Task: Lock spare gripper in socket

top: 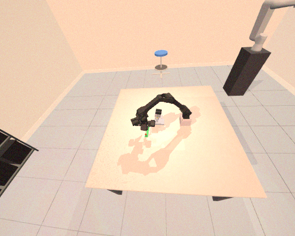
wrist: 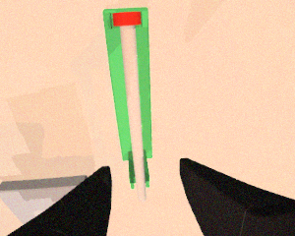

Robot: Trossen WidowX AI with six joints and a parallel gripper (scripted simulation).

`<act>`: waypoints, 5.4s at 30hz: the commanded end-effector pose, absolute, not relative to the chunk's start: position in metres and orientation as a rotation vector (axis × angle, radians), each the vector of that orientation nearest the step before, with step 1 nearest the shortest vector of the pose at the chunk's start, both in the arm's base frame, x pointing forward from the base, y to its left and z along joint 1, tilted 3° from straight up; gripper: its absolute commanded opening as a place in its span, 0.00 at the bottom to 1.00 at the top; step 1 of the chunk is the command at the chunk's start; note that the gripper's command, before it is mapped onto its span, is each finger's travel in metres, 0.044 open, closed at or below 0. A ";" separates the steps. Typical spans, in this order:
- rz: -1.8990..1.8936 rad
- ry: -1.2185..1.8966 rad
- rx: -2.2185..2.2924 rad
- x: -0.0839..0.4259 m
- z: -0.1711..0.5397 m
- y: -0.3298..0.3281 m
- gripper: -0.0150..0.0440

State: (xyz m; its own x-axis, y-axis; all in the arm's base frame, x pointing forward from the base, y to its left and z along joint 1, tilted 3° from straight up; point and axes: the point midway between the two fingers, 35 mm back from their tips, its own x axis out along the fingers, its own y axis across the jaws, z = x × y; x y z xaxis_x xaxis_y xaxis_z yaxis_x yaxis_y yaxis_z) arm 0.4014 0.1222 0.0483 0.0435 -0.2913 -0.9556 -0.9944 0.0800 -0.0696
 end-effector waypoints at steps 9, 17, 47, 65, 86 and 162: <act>0.953 1.413 -1.376 0.402 0.023 0.121 0.56; 0.953 1.413 -1.376 0.402 0.010 0.121 0.56; 0.953 1.414 -1.376 0.402 -0.020 0.119 0.34; 0.953 1.413 -1.376 0.403 -0.006 0.120 0.25; 0.953 1.414 -1.382 0.399 0.042 0.120 0.25; 0.977 1.403 -1.394 0.297 0.008 0.107 0.25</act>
State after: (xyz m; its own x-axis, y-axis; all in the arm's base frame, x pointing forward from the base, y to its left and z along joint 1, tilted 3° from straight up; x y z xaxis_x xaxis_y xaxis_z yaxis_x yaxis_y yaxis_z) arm 0.2979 0.1091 0.0075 0.0421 -0.2860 -0.9573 -0.9968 0.0538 -0.0599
